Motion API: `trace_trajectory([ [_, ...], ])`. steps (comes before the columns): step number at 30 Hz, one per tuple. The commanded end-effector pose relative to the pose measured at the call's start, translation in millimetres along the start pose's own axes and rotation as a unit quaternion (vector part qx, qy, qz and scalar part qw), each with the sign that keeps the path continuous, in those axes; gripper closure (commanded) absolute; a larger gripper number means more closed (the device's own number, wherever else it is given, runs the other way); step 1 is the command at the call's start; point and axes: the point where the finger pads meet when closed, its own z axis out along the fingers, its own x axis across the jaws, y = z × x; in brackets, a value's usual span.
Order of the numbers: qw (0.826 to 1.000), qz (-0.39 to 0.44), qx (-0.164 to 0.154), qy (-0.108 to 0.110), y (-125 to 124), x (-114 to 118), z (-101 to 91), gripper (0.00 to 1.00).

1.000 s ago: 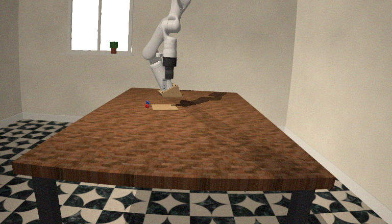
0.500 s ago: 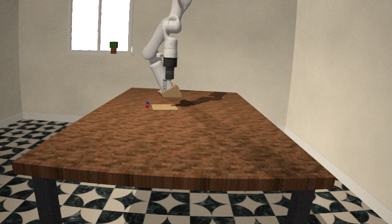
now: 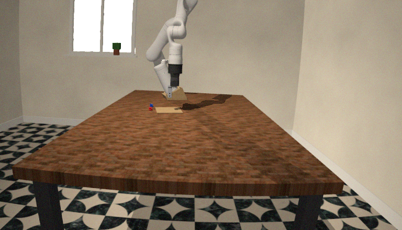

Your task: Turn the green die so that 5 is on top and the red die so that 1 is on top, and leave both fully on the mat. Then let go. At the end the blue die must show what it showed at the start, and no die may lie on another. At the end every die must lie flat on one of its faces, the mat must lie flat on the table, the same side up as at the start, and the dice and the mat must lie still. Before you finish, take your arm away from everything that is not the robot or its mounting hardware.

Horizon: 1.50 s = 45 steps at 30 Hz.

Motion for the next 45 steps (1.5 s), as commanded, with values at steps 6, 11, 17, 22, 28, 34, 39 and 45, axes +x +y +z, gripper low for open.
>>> trace_trajectory([
  [6, 1.0, 0.005, 0.004, 0.006, -6, 2, 30.2, 0.66],
  [11, 1.0, 0.005, 0.004, 0.006, -6, 2, 51.8, 0.66],
  [17, 1.0, 0.005, 0.004, 0.006, -6, 1, 66.1, 0.66],
  [22, 1.0, 0.005, 0.004, 0.006, -6, 1, 68.0, 0.66],
  [28, 1.0, 0.005, 0.004, 0.006, -6, 1, 68.1, 0.66],
  [34, 1.0, 0.005, 0.004, 0.006, -6, 1, 68.1, 0.66],
  [39, 1.0, 0.005, 0.004, 0.006, -6, 1, 68.1, 0.66],
  [45, 1.0, 0.005, 0.004, 0.006, -6, 1, 68.1, 0.66],
])
